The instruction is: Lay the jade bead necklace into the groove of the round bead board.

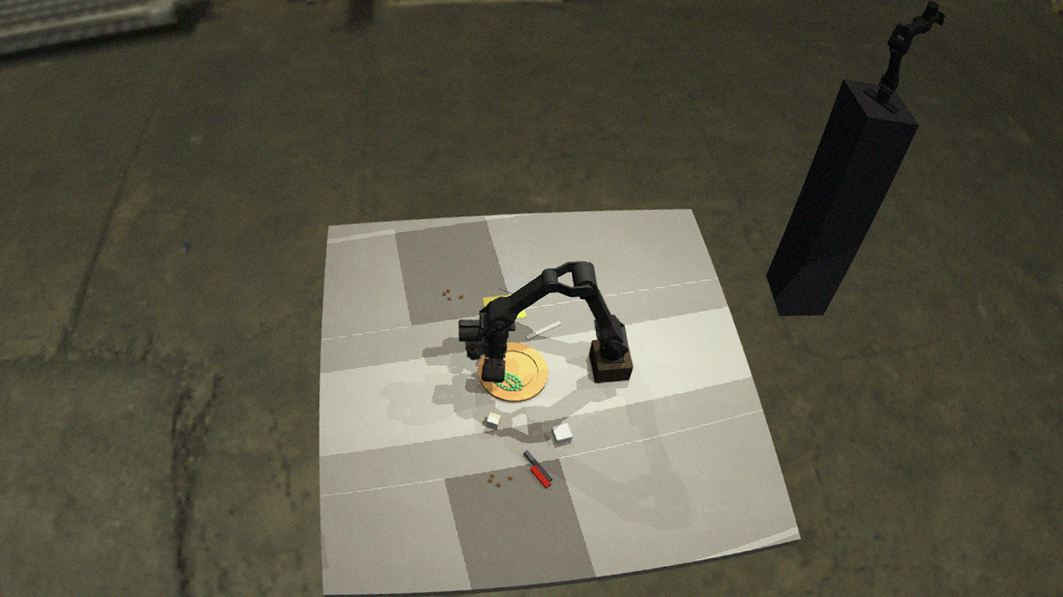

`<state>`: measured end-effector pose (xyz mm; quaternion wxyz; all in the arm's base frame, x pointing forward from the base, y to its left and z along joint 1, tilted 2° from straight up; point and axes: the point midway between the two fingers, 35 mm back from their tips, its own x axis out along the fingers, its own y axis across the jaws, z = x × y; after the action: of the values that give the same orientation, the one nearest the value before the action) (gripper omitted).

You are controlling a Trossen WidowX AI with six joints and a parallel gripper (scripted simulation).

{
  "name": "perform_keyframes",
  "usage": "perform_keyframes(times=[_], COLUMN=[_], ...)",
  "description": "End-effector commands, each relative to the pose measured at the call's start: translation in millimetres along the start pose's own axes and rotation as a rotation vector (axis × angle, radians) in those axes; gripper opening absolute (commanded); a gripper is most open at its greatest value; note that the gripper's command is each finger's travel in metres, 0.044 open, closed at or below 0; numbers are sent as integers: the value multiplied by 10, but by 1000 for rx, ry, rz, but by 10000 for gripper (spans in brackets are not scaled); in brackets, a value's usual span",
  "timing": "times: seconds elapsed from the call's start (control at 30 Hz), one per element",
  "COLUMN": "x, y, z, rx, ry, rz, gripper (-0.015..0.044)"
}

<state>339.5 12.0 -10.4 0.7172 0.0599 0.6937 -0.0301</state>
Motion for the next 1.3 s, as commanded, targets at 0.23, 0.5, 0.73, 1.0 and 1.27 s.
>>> perform_keyframes(times=[0.23, 0.5, 0.73, 1.0, 1.27], x=[-2, -2, -21, -61, -62], y=[0, 0, 0, -39, -193], z=[2, 2, -4, 9, 101], rx=[0, 0, 1, 3, 3], ry=[-1, -1, 1, 4, 3], rz=[0, 0, 0, 0, -2], gripper=[0, 0, 0, 0, 0])
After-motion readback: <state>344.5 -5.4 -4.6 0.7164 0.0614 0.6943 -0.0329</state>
